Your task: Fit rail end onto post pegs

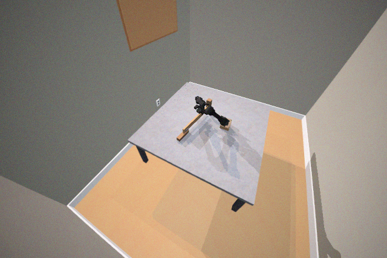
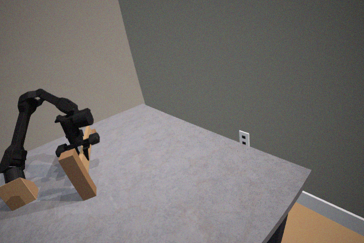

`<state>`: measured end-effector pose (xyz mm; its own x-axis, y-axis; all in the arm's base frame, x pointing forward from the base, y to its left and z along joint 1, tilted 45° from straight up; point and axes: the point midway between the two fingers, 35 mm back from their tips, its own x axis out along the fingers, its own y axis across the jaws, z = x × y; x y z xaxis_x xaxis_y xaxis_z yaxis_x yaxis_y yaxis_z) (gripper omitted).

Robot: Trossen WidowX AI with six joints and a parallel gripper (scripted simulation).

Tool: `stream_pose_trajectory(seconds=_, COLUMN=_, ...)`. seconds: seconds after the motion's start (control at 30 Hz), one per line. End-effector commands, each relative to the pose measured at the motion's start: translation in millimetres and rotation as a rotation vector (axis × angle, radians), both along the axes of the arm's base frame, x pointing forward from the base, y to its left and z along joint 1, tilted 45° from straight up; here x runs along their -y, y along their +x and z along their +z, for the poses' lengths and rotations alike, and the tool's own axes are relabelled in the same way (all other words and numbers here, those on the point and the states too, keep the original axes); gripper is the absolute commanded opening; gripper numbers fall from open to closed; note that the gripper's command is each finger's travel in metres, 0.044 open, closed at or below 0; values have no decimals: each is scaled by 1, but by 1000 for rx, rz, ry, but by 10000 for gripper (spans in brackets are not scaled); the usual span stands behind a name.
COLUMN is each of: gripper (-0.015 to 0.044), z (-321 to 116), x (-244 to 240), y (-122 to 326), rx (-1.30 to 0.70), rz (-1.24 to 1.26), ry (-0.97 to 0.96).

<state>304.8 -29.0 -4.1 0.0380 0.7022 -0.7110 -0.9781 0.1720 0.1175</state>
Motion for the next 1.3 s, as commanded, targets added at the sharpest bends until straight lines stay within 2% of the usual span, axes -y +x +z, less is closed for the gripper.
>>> stream_pose_trajectory(seconds=0.0, gripper=0, z=-1, x=3, y=0, rx=4, rz=-4, ry=-3)
stream_pose_trajectory(seconds=1.27, gripper=0, z=-9, x=12, y=-2, rx=4, rz=-4, ry=-4)
